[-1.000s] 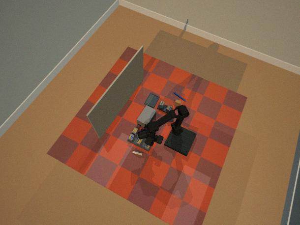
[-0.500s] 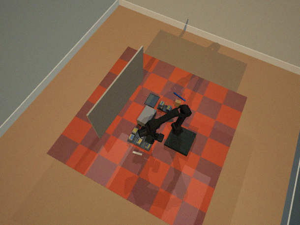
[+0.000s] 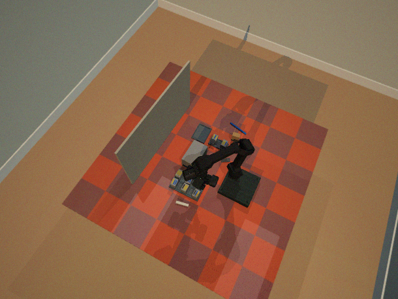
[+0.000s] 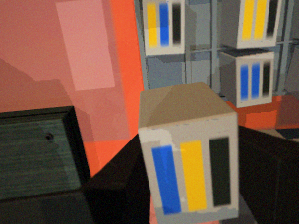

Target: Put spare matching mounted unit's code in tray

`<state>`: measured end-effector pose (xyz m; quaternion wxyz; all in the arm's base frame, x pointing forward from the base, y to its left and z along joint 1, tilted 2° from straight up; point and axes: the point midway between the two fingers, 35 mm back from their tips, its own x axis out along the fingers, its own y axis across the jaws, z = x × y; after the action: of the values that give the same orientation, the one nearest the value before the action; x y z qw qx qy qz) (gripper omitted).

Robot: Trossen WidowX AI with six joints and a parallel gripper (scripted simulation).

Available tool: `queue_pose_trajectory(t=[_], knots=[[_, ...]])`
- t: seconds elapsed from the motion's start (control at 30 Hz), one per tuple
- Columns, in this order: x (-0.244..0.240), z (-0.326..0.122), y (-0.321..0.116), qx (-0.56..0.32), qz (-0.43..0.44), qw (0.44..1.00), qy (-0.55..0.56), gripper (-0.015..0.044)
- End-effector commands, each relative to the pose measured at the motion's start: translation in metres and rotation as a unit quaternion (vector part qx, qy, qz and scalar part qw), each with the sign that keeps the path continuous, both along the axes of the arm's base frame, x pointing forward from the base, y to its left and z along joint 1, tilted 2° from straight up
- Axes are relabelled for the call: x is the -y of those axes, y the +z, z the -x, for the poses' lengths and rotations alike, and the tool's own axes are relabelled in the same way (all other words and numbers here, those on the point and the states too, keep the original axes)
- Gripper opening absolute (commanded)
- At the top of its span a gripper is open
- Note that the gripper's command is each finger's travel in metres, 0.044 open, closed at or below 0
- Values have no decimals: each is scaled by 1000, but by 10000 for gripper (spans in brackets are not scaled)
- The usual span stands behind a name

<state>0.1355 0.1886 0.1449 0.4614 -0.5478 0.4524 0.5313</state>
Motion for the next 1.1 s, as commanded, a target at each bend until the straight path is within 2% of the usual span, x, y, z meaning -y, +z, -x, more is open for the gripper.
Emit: queue_pose_trajectory(t=[0.0,0.23,1.07], knots=[[1,4,24,5,-5,1000,-1,0],[2,2,28,6,-5,1000,-1,0],[50,-103,41,12,-9,1000,-8,0]])
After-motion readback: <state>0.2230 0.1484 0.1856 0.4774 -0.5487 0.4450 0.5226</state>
